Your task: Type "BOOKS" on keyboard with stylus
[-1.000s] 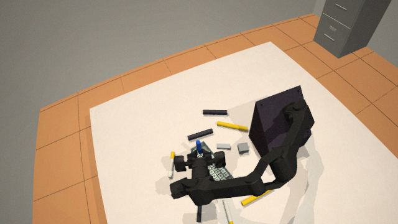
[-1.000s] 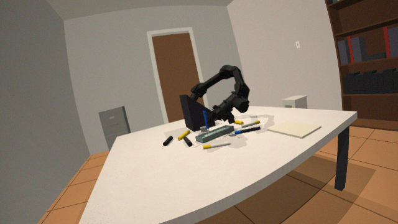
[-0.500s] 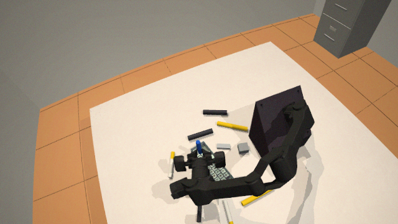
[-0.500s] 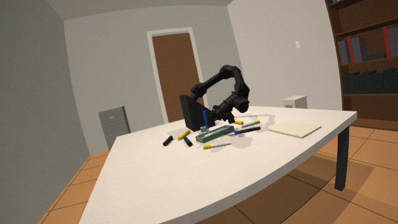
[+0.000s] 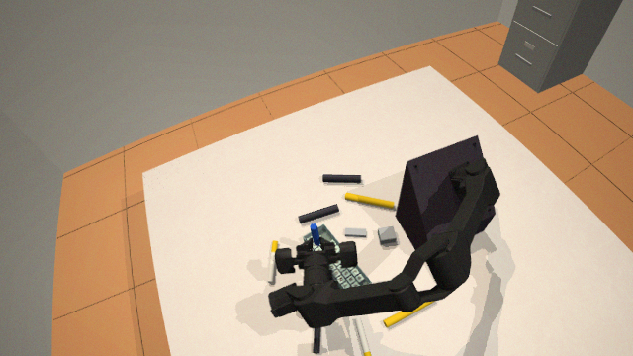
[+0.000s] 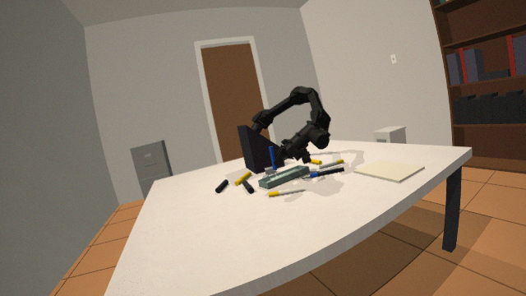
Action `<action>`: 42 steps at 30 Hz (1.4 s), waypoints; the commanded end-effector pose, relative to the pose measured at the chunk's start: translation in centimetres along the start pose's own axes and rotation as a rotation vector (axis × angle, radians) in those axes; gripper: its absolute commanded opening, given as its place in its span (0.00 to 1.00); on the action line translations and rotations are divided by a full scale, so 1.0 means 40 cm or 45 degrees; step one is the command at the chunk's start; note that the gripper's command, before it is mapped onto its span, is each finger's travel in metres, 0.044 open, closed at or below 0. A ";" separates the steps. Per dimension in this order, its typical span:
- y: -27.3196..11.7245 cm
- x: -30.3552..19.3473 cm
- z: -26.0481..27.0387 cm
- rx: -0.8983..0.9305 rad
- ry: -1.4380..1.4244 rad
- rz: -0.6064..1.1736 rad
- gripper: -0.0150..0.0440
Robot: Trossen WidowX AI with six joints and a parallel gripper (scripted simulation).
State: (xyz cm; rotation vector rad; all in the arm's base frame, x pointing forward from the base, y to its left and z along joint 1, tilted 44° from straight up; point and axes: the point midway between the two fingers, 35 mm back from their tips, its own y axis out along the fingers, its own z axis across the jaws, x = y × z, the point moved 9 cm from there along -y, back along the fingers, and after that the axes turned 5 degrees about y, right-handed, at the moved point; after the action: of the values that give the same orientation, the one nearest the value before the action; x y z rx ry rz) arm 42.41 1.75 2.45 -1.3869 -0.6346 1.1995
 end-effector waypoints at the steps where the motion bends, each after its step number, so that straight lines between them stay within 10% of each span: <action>1: -0.006 0.000 -0.005 -0.007 0.012 -0.006 0.39; 42: 0.002 0.005 0.004 -0.006 0.012 -0.006 0.39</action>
State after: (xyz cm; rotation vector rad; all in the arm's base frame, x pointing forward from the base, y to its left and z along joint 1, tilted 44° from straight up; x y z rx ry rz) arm 42.46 1.95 2.47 -1.3939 -0.6417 1.1916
